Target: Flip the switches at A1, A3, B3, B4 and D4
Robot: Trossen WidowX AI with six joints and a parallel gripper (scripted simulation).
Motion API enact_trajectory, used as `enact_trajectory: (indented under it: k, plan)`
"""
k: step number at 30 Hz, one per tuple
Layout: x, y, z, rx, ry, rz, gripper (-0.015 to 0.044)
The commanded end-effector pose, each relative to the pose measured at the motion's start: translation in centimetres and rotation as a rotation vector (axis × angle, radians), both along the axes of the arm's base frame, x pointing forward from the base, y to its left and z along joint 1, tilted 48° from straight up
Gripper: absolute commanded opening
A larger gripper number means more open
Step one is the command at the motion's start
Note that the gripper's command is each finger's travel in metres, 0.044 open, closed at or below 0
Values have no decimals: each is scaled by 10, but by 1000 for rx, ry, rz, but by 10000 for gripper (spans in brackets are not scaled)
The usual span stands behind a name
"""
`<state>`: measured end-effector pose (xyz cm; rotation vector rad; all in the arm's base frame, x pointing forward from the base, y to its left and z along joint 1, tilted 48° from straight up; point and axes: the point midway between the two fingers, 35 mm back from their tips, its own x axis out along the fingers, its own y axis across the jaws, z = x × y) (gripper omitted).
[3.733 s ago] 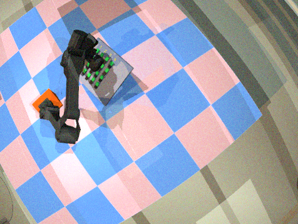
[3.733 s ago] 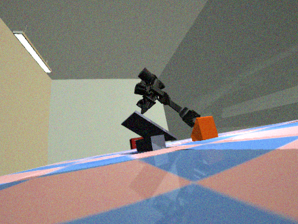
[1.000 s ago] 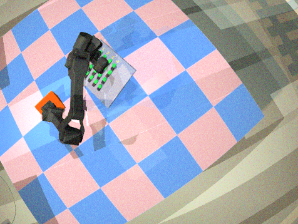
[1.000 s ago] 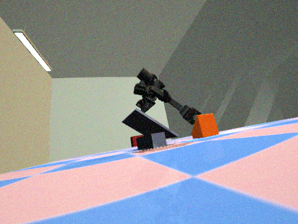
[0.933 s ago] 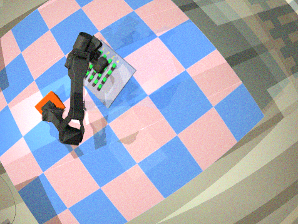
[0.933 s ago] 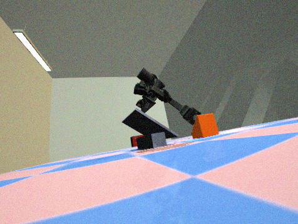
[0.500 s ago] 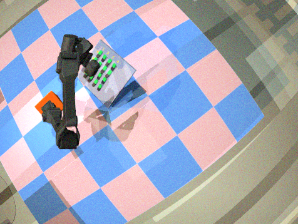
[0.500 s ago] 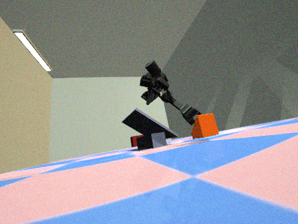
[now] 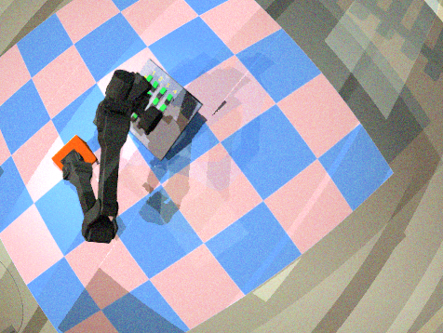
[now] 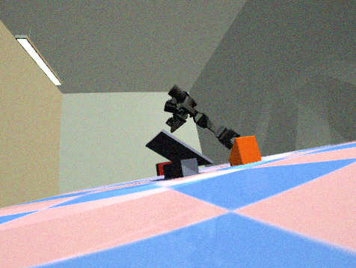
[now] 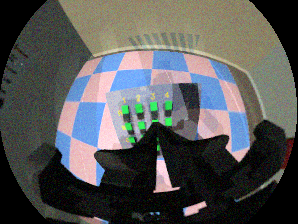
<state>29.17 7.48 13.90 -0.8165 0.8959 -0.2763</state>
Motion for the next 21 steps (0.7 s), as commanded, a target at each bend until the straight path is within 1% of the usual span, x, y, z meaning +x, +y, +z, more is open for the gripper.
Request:
enact_trajectory:
  k: [1, 21]
  plan:
    - [10, -18, -15, -9, 0, 6, 0]
    - [17, -25, -22, -10, -1, 6, 0]
